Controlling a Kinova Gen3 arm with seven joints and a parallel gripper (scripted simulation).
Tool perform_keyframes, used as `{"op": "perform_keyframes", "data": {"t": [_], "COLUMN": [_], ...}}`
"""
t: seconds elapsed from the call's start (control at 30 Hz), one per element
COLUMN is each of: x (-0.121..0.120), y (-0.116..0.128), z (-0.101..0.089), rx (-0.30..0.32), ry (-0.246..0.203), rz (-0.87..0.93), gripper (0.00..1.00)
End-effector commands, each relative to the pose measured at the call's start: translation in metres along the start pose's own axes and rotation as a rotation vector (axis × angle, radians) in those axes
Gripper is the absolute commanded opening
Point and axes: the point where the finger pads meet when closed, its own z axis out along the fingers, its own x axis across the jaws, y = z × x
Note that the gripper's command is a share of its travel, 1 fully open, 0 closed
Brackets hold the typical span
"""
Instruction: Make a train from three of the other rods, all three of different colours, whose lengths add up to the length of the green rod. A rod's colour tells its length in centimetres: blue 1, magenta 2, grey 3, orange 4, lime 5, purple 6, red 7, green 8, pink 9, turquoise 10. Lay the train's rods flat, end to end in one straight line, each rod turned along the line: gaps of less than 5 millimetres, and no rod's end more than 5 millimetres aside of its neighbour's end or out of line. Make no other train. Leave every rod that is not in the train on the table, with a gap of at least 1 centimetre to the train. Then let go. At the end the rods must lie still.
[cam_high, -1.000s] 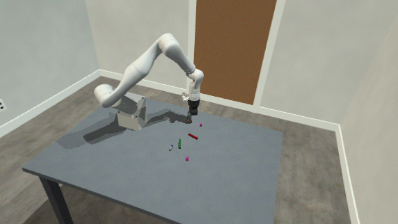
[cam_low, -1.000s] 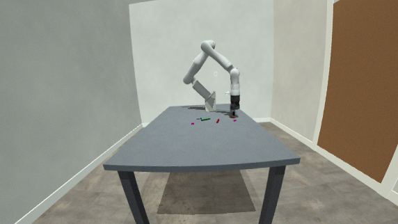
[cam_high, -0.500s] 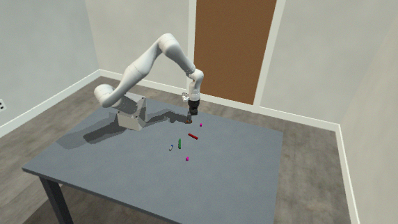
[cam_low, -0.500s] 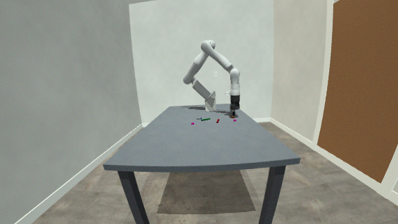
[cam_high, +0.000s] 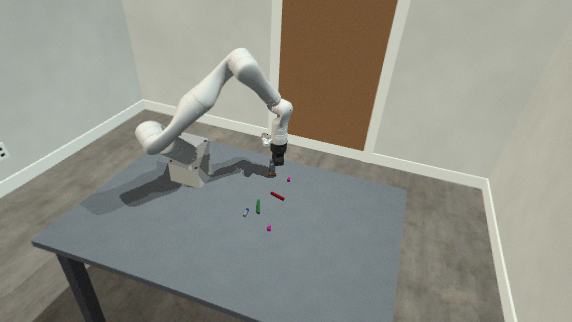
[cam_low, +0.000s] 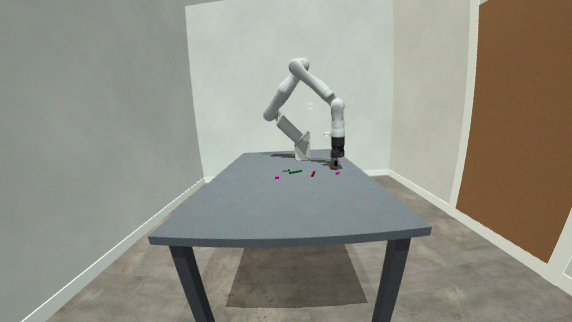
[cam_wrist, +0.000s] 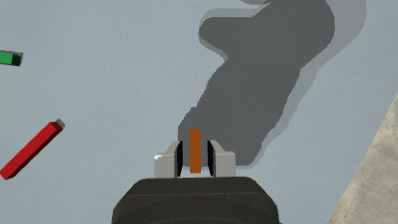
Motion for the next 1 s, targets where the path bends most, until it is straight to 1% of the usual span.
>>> {"op": "perform_keyframes", "data": {"t": [0.0,0.43,0.97], "x": [0.000,0.000,0.000], "y": [0.001,0.001,0.001], "z": [-0.001,0.000,0.012], "rx": [-0.002,-0.002,-0.002], "ry": [0.001,0.001,0.001], "rz": [0.000,0.000,0.000], "gripper": [0.54,0.54,0.54]}}
